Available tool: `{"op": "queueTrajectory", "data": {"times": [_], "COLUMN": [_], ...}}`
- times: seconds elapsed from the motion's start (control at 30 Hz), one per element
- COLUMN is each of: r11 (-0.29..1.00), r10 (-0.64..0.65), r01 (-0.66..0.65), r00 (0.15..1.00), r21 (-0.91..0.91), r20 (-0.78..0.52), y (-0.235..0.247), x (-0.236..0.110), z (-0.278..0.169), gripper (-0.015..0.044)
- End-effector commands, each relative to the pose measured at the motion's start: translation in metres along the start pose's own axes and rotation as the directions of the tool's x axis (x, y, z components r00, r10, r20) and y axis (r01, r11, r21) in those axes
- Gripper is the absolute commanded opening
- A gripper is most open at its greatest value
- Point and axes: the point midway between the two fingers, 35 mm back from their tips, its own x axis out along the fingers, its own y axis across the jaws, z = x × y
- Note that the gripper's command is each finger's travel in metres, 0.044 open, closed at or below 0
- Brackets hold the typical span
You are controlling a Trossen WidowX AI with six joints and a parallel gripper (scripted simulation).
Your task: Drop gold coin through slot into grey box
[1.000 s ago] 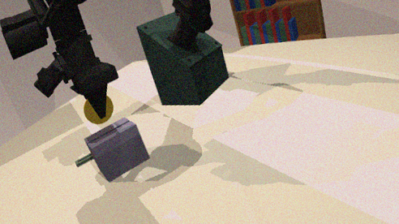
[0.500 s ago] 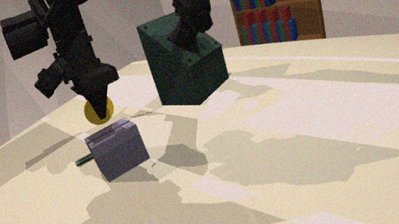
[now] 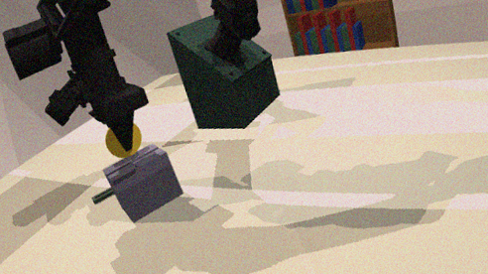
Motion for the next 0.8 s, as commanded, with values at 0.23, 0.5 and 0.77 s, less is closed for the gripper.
{"op": "queueTrajectory", "data": {"times": [0.23, 0.5, 0.77], "r11": [1.000, 1.000, 1.000], "r10": [0.003, 0.000, 0.000], "r01": [-0.003, 0.000, 0.000], "r00": [1.000, 1.000, 1.000], "r21": [0.003, 0.000, 0.000], "r20": [0.000, 0.000, 0.000], "y": [0.0002, -0.0001, -0.0001], "x": [0.0069, 0.0070, 0.0070], "z": [0.0000, 0.0000, 0.0000], "gripper": [0.0000, 0.0105, 0.0161]}}
